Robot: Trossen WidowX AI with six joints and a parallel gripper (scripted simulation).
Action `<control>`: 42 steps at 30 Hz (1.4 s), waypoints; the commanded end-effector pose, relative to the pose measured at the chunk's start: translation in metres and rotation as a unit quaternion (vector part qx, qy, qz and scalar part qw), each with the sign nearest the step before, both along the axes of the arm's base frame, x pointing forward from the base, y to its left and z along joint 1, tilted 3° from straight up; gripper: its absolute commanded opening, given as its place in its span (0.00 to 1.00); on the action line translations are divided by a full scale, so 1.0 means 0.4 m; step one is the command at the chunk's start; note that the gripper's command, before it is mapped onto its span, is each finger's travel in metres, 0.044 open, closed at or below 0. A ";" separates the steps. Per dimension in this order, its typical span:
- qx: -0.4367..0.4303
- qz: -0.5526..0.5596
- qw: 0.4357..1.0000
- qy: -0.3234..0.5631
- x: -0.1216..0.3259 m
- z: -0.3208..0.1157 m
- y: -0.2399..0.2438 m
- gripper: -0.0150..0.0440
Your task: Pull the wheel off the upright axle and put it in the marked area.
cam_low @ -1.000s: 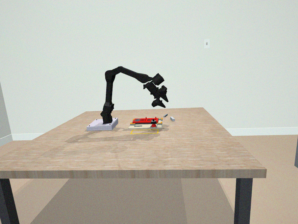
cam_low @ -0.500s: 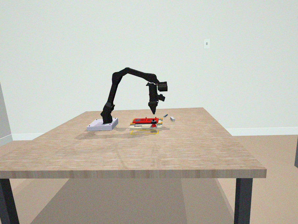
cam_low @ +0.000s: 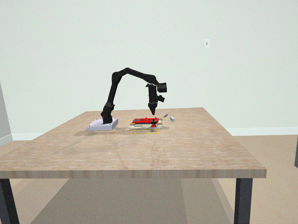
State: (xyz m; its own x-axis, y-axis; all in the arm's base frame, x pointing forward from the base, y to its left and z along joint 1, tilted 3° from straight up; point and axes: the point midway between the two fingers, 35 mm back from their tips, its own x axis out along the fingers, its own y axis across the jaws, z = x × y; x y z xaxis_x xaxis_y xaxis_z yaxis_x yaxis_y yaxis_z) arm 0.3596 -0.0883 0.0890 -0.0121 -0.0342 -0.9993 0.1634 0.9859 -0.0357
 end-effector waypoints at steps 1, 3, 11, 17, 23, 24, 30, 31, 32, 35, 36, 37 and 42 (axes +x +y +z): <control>-0.001 -0.002 1.000 0.003 -0.001 -0.044 -0.002 0.76; -0.001 -0.002 1.000 0.003 -0.002 -0.071 -0.004 0.76; -0.001 -0.002 1.000 0.004 -0.012 -0.156 -0.009 0.76; 0.002 -0.004 1.000 0.007 -0.015 -0.151 -0.006 0.62; 0.002 -0.004 1.000 0.007 -0.015 -0.151 -0.006 0.55; 0.002 -0.004 1.000 0.007 -0.015 -0.151 -0.006 0.54; 0.002 -0.004 1.000 0.007 -0.015 -0.149 -0.006 0.31; 0.002 -0.004 1.000 0.007 -0.015 -0.148 -0.006 0.26; 0.002 -0.004 1.000 0.007 -0.014 -0.148 -0.006 0.25; 0.002 -0.004 1.000 0.007 -0.014 -0.145 -0.006 0.25; 0.001 -0.004 1.000 0.007 -0.014 -0.144 -0.006 0.25; 0.001 -0.004 1.000 0.007 -0.014 -0.143 -0.006 0.25; 0.001 -0.004 1.000 0.007 -0.014 -0.139 -0.006 0.25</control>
